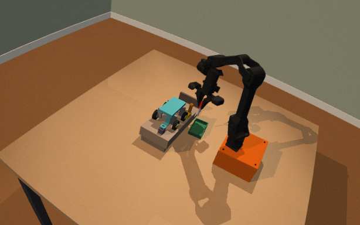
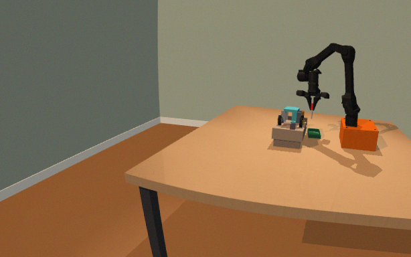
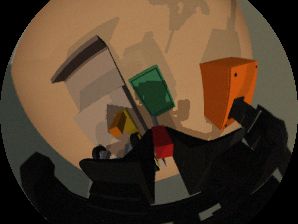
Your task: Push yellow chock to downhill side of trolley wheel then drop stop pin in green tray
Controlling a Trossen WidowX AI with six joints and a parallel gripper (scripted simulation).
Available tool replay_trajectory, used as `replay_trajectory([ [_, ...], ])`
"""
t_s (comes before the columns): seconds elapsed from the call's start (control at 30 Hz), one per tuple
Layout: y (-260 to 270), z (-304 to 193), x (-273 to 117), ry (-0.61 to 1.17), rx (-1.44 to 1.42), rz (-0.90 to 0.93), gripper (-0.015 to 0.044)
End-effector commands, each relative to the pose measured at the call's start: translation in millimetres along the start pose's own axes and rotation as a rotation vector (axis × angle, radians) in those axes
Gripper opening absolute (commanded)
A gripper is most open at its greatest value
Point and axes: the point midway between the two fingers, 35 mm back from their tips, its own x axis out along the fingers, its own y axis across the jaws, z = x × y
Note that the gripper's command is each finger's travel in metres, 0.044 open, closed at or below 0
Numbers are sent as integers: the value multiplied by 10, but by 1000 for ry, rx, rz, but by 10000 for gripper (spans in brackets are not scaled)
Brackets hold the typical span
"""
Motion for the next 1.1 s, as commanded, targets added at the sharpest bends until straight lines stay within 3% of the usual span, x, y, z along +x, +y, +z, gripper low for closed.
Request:
replay_trajectory([
  [0.0, -14, -19, -5, -27, 118, 15, 0],
  [1.07, -24, -86, 0, -161, 1073, 164, 0],
])
